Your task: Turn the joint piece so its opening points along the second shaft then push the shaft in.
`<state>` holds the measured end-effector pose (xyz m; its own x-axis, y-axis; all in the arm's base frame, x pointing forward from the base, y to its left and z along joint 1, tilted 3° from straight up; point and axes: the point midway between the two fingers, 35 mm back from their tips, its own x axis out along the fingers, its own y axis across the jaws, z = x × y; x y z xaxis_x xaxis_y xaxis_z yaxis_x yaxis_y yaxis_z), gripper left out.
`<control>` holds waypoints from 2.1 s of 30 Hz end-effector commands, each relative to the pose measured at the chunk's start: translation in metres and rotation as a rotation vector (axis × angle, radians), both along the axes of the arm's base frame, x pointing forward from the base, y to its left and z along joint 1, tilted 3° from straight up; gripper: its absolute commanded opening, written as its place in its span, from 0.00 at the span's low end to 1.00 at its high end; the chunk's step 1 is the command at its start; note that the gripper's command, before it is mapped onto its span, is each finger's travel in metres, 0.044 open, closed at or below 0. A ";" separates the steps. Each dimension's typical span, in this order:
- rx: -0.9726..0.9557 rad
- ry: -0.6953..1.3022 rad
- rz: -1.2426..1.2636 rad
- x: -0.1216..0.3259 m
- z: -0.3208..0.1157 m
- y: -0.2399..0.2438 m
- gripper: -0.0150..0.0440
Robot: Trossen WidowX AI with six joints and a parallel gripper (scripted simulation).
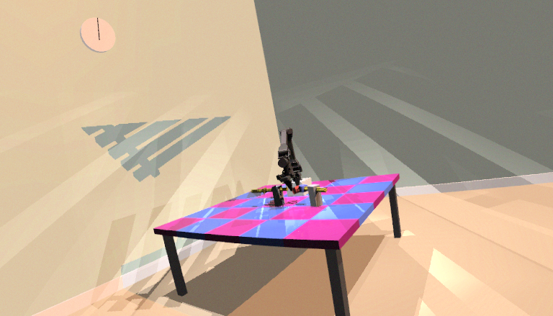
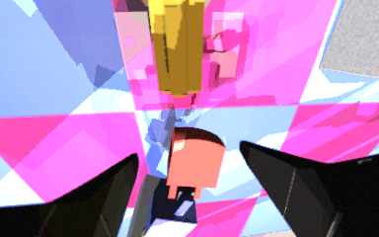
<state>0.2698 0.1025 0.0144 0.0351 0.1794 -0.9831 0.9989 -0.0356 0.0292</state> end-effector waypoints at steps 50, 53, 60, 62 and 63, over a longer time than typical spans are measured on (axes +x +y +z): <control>-0.175 -0.083 1.531 -0.002 0.129 0.003 1.00; -0.176 -0.081 1.531 -0.008 0.107 -0.021 1.00; -0.177 -0.079 1.531 -0.017 0.086 -0.041 1.00; -0.178 -0.077 1.512 -0.017 0.086 -0.041 1.00; -0.179 -0.075 1.487 -0.017 0.086 -0.041 1.00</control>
<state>0.2530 0.0634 0.1002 -0.0315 -0.0246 -0.9992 0.0830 0.9962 -0.0271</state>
